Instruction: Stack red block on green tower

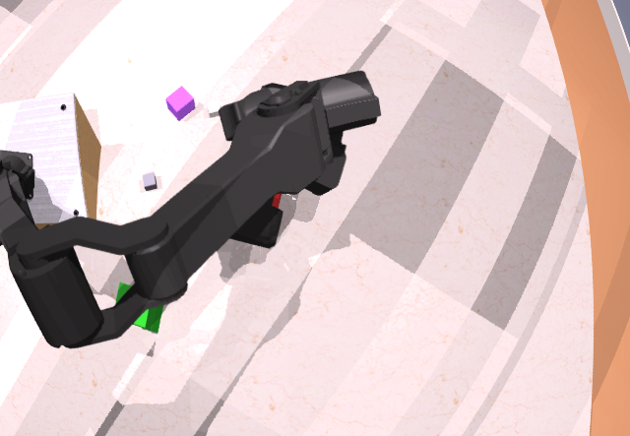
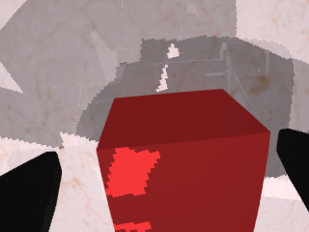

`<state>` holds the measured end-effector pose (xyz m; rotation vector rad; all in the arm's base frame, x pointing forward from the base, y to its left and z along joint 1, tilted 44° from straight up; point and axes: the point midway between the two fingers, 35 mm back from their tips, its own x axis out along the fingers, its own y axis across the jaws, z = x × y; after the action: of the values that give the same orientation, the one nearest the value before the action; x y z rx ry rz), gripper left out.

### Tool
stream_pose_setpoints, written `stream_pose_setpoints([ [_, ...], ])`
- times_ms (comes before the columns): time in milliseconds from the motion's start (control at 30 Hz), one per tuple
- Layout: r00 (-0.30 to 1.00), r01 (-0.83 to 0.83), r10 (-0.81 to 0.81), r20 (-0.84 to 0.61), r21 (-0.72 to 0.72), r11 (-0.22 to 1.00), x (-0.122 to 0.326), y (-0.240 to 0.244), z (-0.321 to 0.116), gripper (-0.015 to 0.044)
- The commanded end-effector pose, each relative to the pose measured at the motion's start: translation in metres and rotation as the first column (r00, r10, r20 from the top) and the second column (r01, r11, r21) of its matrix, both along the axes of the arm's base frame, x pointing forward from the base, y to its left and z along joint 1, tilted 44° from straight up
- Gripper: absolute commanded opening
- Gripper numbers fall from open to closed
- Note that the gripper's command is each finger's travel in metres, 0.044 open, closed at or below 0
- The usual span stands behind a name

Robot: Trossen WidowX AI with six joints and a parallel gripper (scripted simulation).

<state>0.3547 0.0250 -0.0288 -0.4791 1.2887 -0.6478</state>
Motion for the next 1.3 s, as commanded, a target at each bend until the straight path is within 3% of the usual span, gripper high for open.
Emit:
stream_pose_setpoints([
  [0,1.0,0.001,-0.001,-0.006,-0.005,1.0,-0.001,-0.003,-0.002,0.044],
  [333,1.0,0.001,-0.001,-0.006,-0.005,1.0,-0.001,-0.002,-0.001,0.044],
  [633,1.0,0.001,-0.001,-0.006,-0.005,1.0,-0.001,-0.002,-0.001,0.0204],
  [900,1.0,0.001,-0.001,-0.006,-0.005,1.0,-0.001,-0.002,-0.001,0.015],
  [1100,1.0,0.001,-0.001,-0.006,-0.004,1.0,-0.004,0.013,0.014,0.0],
  [1267,1.0,0.001,-0.001,-0.006,-0.003,1.0,-0.008,0.033,0.034,0.0],
])
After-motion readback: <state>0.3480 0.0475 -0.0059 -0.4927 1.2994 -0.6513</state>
